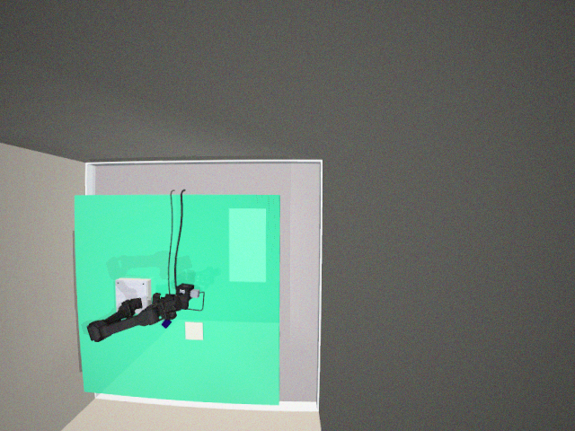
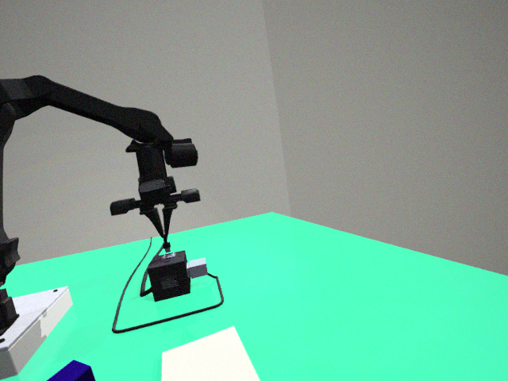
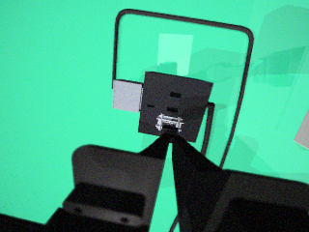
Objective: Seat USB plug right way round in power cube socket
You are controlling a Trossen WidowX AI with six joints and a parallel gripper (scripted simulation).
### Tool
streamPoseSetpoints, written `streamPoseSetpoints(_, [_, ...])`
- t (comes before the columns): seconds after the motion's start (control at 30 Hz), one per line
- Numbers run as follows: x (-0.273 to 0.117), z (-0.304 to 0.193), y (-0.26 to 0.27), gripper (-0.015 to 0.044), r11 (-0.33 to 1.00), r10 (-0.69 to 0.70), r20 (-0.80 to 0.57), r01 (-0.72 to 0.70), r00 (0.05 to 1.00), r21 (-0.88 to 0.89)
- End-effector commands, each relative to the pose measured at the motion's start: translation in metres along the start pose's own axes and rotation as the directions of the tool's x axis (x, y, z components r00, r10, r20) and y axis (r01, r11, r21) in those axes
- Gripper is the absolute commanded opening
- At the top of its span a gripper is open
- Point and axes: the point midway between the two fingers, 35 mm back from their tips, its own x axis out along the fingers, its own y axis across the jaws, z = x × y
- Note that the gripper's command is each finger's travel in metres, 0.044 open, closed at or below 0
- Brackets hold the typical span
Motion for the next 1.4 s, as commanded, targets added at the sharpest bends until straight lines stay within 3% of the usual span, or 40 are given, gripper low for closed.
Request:
streamPoseSetpoints(0.0, [-0.003,0.0,0.0,0.0,1.0,-0.001,0.0,0.001,1.0,0.0])
streamPoseSetpoints(0.67, [-0.013,0.0,0.0,0.0,1.0,-0.001,0.0,0.001,1.0,-0.016])
streamPoseSetpoints(1.37, [-0.012,0.0,0.0,0.0,0.86,0.0,0.0,0.0,1.0,-0.511])
